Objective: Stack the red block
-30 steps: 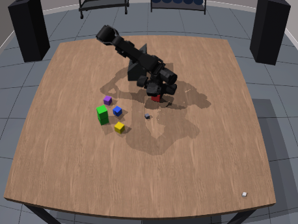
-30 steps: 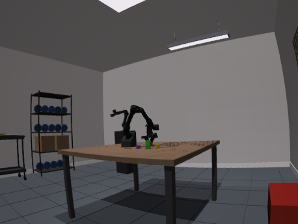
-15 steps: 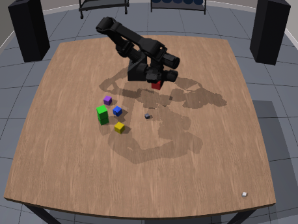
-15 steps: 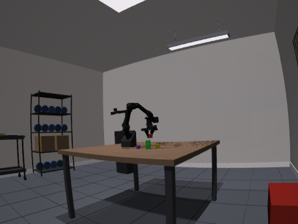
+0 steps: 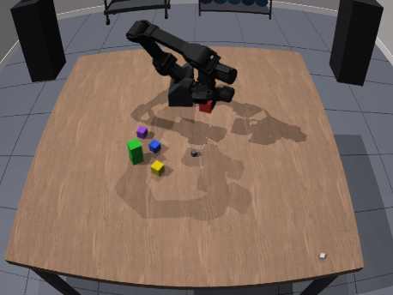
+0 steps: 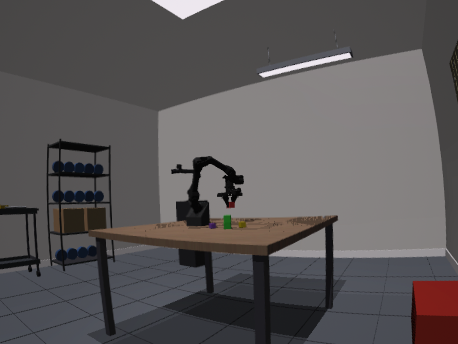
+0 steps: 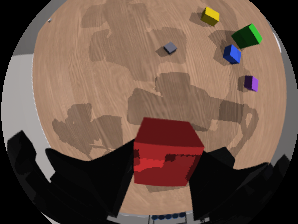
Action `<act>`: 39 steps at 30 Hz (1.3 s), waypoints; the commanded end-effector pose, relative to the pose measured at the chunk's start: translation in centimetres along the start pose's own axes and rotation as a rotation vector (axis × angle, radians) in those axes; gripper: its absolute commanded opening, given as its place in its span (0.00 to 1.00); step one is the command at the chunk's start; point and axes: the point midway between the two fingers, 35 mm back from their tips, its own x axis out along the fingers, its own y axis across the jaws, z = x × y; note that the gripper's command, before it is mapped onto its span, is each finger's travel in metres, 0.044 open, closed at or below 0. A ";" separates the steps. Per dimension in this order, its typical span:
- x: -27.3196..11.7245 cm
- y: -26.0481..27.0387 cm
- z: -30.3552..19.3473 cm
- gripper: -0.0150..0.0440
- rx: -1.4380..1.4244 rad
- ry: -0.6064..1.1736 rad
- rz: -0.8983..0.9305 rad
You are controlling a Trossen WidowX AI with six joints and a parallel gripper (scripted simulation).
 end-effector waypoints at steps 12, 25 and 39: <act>-0.9 -2.6 7.5 0.25 0.092 0.053 0.078; -0.9 -8.5 15.0 0.25 0.062 0.024 0.074; -0.3 -18.7 21.2 0.25 0.009 -0.007 -0.008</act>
